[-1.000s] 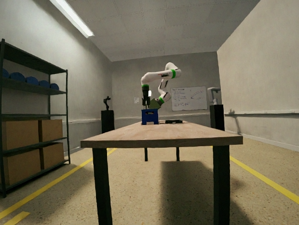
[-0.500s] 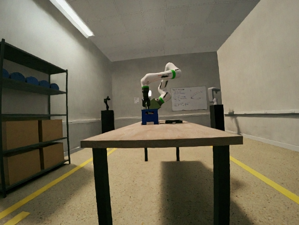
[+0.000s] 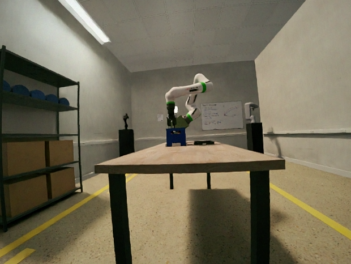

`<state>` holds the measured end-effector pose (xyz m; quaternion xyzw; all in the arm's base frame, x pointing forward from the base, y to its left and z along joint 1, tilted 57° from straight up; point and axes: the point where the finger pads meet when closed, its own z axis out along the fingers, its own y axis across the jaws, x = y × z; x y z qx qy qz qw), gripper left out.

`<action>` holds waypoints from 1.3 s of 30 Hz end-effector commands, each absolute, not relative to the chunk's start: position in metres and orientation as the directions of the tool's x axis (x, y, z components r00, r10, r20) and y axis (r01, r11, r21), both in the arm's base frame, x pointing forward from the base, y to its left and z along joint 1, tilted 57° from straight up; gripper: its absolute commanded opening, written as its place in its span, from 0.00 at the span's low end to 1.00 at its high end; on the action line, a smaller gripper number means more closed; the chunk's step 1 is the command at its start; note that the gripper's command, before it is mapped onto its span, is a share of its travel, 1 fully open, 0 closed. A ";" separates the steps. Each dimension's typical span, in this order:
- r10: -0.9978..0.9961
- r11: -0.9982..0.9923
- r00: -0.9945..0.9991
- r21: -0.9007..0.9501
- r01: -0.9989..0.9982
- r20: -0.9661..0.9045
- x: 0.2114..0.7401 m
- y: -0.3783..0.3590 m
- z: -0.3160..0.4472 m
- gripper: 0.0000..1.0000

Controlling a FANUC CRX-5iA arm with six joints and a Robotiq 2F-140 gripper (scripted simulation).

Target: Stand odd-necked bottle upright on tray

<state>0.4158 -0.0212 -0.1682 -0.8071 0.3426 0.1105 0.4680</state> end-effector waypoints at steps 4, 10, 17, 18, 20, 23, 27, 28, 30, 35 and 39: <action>-0.451 -0.327 0.741 -0.680 -0.656 -0.498 0.416 -0.022 -0.168 0.44; -0.451 -0.327 0.741 -0.680 -0.656 -0.498 0.416 -0.022 -0.168 0.44; -0.451 -0.327 0.741 -0.680 -0.656 -0.498 0.416 -0.022 -0.168 0.44; -0.451 -0.327 0.741 -0.680 -0.656 -0.498 0.416 -0.022 -0.168 0.44; -0.451 -0.327 0.741 -0.680 -0.656 -0.498 0.416 -0.022 -0.168 0.44; -0.451 -0.327 0.741 -0.680 -0.656 -0.498 0.416 -0.022 -0.168 0.44; -0.451 -0.327 0.741 -0.680 -0.656 -0.498 0.416 -0.022 -0.168 0.44; -0.451 -0.327 0.741 -0.680 -0.656 -0.498 0.416 -0.022 -0.168 0.44; -0.451 -0.327 0.741 -0.680 -0.656 -0.498 0.416 -0.022 -0.168 0.44; -0.451 -0.327 0.741 -0.680 -0.656 -0.498 0.416 -0.022 -0.168 0.44; -0.451 -0.327 0.741 -0.680 -0.656 -0.498 0.416 -0.022 -0.168 0.10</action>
